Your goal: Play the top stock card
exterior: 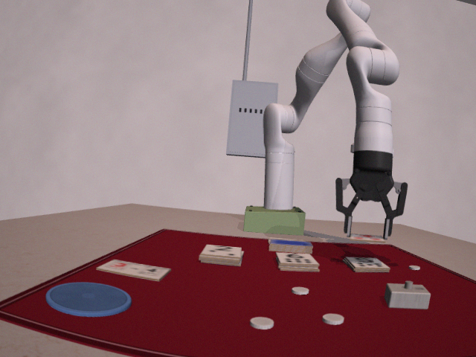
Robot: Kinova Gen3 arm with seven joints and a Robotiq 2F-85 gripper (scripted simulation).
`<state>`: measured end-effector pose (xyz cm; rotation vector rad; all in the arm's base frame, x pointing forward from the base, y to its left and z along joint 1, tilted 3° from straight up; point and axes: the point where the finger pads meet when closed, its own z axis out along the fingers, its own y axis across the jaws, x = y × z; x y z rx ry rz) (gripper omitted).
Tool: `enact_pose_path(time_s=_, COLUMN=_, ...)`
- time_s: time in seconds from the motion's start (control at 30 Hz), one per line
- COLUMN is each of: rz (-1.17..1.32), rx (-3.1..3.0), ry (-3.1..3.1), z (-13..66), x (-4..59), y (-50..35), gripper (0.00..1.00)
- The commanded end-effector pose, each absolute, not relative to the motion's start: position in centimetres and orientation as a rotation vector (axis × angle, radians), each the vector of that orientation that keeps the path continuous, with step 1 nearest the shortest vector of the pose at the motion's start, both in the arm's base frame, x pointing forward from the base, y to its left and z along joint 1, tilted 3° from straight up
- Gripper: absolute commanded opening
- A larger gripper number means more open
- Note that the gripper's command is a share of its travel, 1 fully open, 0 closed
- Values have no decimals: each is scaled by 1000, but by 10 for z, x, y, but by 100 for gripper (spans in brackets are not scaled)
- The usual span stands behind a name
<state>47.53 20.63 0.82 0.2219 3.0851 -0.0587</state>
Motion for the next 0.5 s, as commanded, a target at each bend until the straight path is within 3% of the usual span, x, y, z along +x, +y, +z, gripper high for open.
enact_pose_path(time_s=0.0, rz=-61, rx=144, ry=3096, z=9, x=482, y=205, gripper=72)
enact_pose_path(time_s=0.47, rz=-65, rx=-57, ry=3102, z=10, x=494, y=207, gripper=72)
